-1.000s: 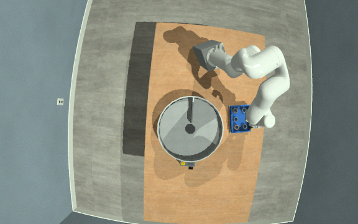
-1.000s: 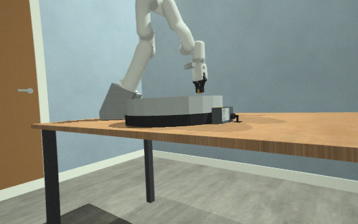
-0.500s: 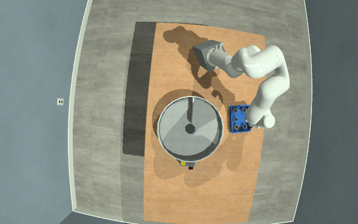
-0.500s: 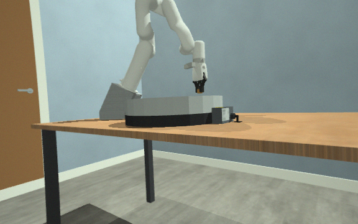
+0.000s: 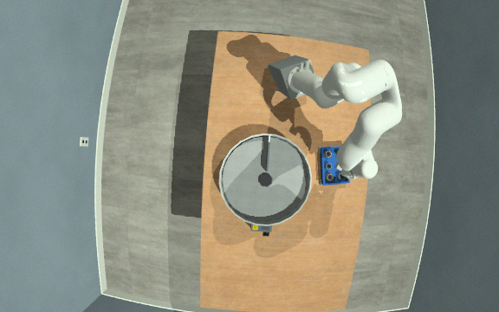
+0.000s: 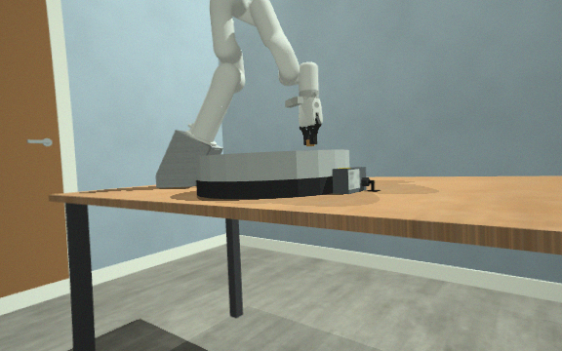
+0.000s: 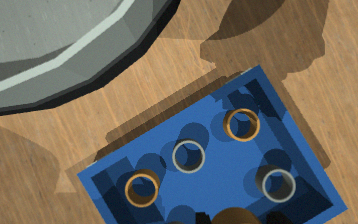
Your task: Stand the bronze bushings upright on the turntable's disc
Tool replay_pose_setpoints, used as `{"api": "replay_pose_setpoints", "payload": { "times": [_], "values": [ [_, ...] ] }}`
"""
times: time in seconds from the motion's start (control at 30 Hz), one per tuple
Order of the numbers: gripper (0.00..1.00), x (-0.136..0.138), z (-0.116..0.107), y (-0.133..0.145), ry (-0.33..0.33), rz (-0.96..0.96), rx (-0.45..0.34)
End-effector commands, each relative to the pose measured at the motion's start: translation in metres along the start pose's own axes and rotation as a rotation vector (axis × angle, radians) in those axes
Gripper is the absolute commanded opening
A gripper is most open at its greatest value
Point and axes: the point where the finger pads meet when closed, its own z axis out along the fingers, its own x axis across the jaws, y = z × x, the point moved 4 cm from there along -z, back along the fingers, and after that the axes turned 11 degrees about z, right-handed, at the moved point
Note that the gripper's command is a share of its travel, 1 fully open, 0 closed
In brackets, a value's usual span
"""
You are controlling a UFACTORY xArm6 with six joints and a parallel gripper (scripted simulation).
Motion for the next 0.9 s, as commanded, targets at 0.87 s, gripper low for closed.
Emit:
{"api": "replay_pose_setpoints", "payload": {
  "times": [0.87],
  "values": [
    [0.00, -0.101, 0.000, -0.133, 0.003, -0.001, -0.004]
  ]
}}
